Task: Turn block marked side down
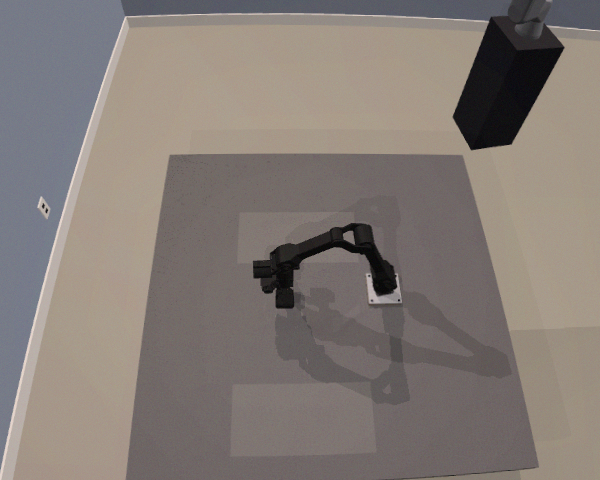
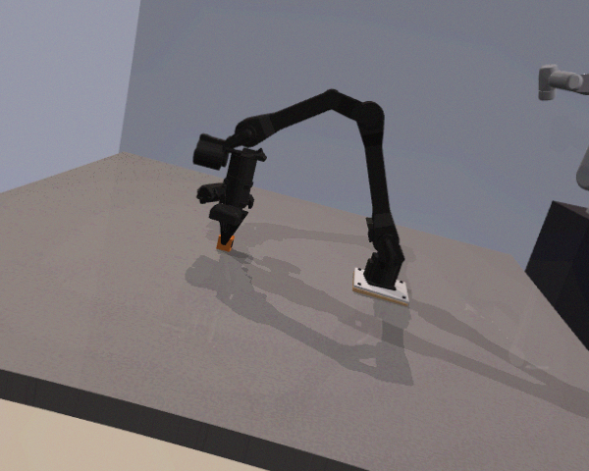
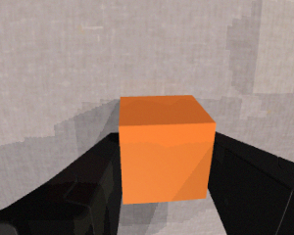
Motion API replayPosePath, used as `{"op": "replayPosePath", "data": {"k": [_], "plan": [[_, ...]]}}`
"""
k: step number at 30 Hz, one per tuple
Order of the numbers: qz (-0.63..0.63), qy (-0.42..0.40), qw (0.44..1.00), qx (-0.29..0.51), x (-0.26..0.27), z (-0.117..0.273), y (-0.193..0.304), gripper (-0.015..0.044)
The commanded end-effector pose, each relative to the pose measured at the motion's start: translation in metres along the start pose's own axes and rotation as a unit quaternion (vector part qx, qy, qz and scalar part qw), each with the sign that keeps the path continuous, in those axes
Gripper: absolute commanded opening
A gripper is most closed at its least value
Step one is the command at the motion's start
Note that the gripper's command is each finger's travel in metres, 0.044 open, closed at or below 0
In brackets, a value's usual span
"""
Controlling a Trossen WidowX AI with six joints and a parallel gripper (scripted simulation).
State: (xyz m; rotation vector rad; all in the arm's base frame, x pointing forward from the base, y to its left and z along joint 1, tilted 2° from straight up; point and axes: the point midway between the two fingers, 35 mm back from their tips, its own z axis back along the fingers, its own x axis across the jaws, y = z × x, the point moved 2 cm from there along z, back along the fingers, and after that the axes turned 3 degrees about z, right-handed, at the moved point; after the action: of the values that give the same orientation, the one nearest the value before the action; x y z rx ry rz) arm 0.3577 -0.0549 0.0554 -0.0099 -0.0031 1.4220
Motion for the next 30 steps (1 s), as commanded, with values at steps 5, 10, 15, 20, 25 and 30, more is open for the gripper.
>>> {"op": "replayPosePath", "data": {"k": [5,10,15,20,25,30], "plan": [[0.002,-0.001,1.000,0.001,0.000,-0.001,0.001,0.0025],[0.002,-0.001,1.000,0.001,0.000,0.020,0.000,0.0000],[0.002,-0.001,1.000,0.001,0.000,0.029,0.000,0.0000],[0.002,0.000,1.000,-0.018,0.000,0.027,0.000,0.0000],[0.002,0.002,0.998,-0.056,0.000,0.024,0.001,0.0000],[0.003,0.004,0.996,-0.094,0.001,0.021,0.002,0.0000]]}}
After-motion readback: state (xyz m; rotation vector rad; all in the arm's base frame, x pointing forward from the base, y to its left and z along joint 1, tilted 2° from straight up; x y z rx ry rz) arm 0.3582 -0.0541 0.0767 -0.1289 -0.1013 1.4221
